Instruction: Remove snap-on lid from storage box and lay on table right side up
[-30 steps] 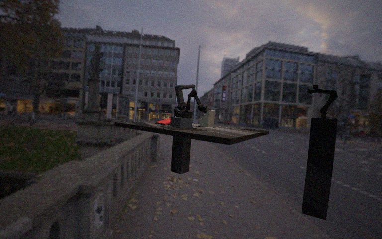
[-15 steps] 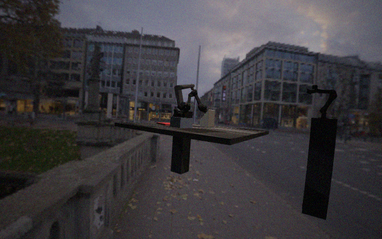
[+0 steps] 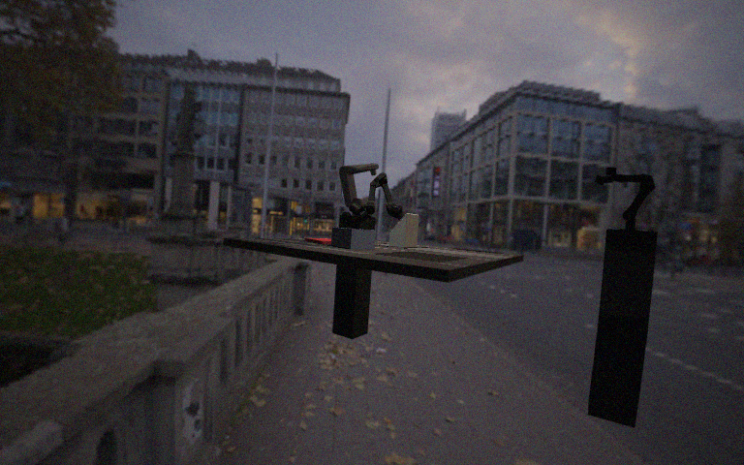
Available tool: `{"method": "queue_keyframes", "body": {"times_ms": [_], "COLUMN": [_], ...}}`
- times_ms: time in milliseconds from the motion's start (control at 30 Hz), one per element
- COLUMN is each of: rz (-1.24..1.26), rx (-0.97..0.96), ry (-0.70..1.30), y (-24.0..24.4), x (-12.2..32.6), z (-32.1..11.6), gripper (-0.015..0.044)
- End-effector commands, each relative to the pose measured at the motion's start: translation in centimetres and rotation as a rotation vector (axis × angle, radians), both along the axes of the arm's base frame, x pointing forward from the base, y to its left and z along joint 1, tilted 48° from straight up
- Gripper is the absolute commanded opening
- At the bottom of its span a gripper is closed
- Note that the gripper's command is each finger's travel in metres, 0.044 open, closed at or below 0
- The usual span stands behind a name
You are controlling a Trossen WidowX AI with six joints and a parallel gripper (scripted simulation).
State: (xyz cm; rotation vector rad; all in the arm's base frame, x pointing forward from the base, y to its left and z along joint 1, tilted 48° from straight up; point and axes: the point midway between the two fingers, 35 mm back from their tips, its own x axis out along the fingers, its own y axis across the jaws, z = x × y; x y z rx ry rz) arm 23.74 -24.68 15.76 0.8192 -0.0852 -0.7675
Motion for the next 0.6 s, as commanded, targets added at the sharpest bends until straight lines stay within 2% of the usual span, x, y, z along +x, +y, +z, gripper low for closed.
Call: {"method": "queue_keyframes", "body": {"times_ms": [0,567], "rz": [0.006,0.006], "rx": [0.001,0.001], "ry": [0.006,0.007], "y": [0.3,1.1], "x": [-0.7,-2.9], "z": [-0.4,-0.4], "gripper": [0.044,0.044]}}
